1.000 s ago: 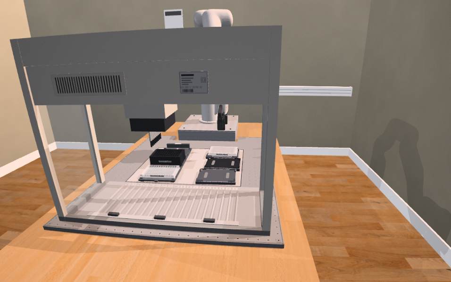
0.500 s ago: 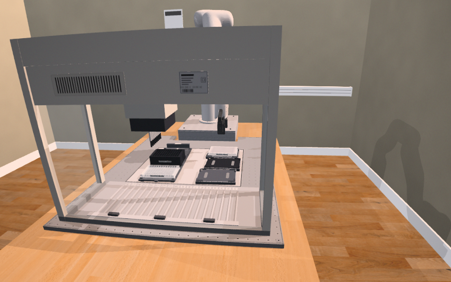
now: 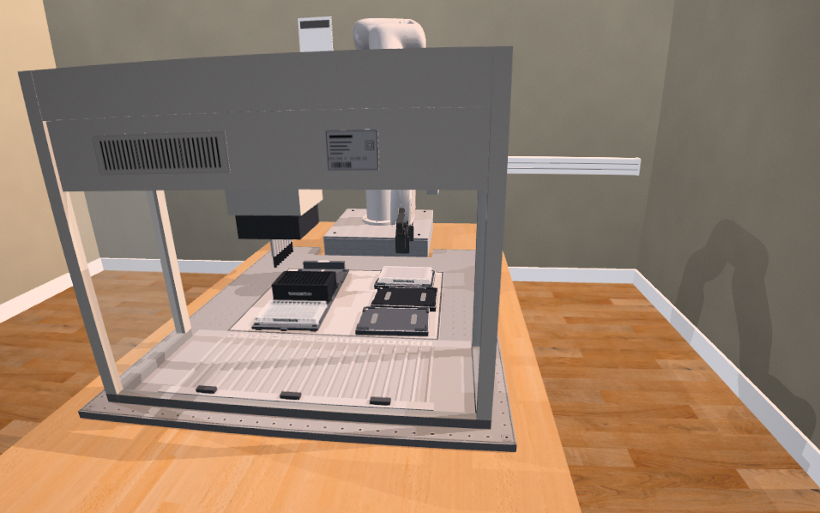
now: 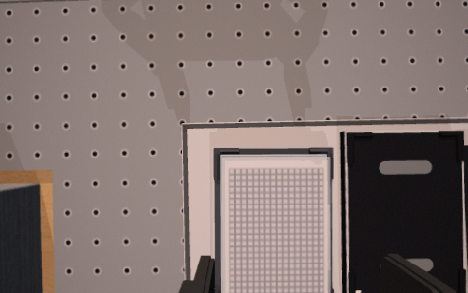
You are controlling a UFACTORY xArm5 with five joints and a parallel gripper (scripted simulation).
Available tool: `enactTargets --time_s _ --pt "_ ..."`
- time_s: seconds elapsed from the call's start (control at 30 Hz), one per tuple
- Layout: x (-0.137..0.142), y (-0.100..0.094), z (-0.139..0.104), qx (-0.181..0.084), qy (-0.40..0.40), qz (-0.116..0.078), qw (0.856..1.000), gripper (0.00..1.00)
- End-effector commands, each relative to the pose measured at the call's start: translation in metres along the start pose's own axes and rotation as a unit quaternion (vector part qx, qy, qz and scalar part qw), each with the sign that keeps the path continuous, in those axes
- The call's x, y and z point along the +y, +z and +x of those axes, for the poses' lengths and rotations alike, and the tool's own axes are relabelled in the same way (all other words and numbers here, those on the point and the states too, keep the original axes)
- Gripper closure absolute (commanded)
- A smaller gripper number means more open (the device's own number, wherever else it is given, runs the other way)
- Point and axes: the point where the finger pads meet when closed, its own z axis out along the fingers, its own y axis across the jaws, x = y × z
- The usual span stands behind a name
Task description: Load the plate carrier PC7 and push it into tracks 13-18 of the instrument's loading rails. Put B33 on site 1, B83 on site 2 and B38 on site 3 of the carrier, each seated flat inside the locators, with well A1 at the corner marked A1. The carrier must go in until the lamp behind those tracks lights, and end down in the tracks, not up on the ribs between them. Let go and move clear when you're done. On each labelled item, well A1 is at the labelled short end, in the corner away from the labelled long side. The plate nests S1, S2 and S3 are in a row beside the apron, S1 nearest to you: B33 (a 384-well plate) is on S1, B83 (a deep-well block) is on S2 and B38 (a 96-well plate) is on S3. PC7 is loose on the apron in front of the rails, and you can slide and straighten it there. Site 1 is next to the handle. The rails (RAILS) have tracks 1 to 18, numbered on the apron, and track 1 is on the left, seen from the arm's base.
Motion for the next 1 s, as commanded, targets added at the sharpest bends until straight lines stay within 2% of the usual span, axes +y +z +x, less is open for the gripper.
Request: enactTargets --time_s 0.0,0.97 --pt "0.001 0.008 0.0 -0.001 0.0 -0.002 1.0 0.0" --pt "0.001 0.05 0.0 -0.001 0.0 -0.002 1.0 0.0"
